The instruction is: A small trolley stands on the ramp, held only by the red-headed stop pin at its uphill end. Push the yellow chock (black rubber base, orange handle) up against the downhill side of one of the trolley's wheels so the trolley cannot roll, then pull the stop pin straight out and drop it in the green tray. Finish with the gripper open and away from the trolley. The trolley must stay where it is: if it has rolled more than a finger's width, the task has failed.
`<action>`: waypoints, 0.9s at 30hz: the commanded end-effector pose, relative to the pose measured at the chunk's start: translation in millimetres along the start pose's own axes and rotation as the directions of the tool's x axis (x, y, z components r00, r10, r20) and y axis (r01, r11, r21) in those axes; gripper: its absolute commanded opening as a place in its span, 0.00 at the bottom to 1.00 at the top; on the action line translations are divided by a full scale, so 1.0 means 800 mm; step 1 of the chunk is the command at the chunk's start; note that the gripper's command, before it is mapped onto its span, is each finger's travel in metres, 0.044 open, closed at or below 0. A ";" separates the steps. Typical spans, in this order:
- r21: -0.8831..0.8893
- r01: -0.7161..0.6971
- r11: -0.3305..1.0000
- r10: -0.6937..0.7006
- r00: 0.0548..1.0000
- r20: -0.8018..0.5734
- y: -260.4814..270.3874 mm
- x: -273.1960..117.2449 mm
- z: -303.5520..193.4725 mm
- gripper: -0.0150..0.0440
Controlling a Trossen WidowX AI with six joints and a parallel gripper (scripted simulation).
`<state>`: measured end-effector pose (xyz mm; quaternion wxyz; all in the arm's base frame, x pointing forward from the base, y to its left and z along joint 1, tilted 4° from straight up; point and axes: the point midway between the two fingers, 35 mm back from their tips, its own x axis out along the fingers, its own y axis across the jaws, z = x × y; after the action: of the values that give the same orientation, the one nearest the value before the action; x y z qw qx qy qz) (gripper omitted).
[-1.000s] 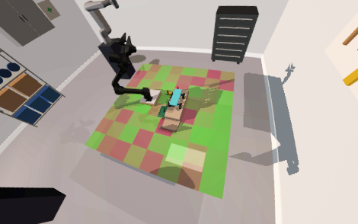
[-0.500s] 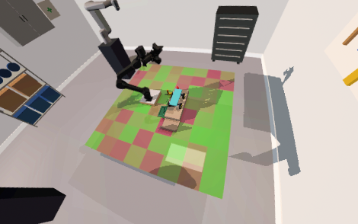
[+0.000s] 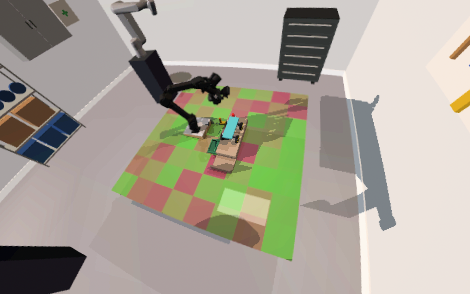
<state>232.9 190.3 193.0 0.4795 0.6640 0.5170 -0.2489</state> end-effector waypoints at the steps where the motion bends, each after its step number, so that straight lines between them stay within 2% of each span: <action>1: 0.010 0.218 0.976 -0.215 0.953 0.215 -0.049 0.028 0.050 0.58; 6: 0.049 0.434 0.900 -0.414 0.814 0.407 -0.095 0.033 0.094 0.58; 15: 0.051 0.441 0.896 -0.421 0.807 0.414 -0.097 0.033 0.096 0.58; 27: 0.051 0.441 0.896 -0.421 0.807 0.414 -0.116 0.071 0.114 0.58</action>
<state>183.7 137.0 84.9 0.5230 0.4534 0.5475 -0.4703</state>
